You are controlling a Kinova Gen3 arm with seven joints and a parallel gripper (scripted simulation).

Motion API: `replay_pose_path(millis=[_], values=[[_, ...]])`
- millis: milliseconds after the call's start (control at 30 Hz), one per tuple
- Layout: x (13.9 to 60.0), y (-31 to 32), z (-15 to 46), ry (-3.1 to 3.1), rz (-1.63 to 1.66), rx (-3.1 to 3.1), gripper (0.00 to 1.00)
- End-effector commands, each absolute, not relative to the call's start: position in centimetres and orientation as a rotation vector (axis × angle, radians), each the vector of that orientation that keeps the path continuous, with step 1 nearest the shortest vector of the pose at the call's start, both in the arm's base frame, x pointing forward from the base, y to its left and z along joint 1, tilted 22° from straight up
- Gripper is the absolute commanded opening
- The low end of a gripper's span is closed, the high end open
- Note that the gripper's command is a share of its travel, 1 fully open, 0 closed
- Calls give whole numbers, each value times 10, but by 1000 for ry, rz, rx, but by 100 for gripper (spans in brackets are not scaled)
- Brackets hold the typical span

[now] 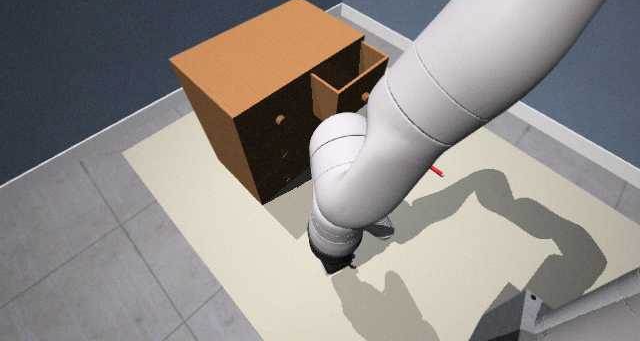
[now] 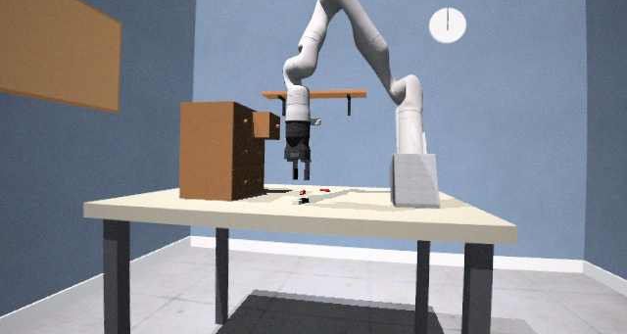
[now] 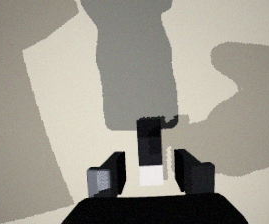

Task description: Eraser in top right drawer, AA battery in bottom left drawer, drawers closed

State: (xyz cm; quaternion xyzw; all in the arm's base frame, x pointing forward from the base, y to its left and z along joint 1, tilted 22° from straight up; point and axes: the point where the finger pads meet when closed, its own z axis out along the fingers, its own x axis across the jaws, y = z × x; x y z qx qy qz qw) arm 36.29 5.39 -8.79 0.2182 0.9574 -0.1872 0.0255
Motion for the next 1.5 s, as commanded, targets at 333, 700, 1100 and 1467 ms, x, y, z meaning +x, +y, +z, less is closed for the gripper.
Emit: replay_pose_path(millis=[333,700,1100,1467], values=[[362,49,-103,2968,-578,652,75],[363,41,-125,2967,-575,651,75],[363,36,-137,2966,-574,650,75],[363,36,-137,2966,-574,650,75]])
